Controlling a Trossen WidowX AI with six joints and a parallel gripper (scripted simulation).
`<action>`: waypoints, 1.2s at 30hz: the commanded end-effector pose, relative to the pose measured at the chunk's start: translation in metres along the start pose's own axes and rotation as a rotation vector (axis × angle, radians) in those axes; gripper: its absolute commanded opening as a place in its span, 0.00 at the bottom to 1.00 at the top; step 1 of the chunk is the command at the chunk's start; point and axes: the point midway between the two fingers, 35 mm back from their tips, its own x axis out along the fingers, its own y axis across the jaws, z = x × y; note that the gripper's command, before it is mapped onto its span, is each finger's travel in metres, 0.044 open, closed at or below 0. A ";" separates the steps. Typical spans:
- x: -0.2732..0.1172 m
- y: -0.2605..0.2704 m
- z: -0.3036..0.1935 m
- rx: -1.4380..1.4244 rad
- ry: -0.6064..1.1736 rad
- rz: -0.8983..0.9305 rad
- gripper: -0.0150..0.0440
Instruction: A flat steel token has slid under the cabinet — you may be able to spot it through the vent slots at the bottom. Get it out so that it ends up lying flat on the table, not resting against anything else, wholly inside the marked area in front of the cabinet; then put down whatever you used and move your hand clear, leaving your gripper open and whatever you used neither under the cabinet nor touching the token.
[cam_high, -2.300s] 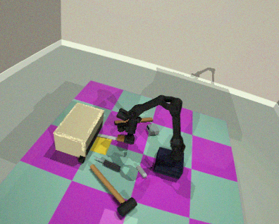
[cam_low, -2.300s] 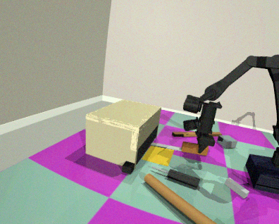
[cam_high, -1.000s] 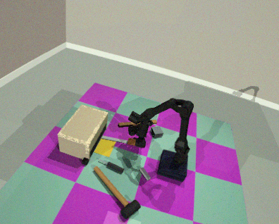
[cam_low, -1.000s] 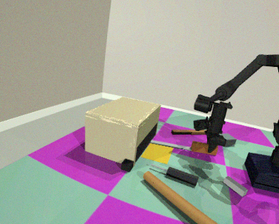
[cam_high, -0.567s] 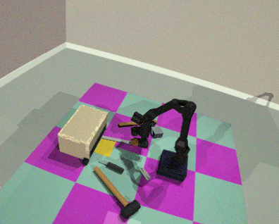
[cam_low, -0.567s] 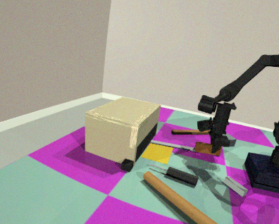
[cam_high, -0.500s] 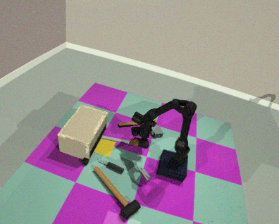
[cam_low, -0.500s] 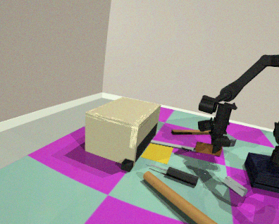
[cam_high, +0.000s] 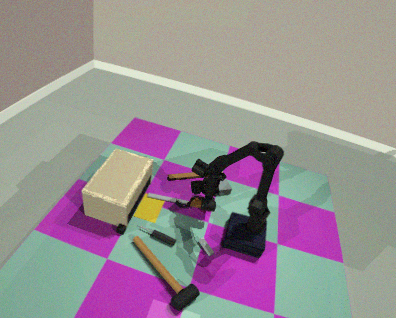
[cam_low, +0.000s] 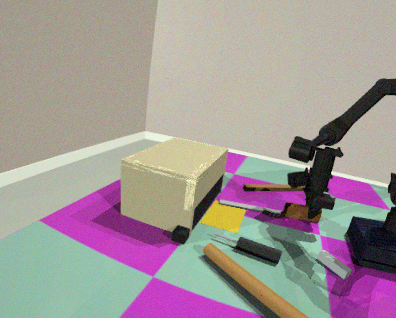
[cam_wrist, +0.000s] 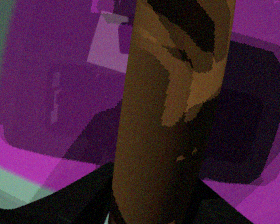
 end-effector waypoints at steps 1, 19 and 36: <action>0.001 0.000 -0.005 -0.004 0.002 0.000 0.25; 0.000 0.000 -0.002 0.001 0.000 0.000 0.68; 0.002 0.000 -0.004 0.001 0.002 0.000 0.71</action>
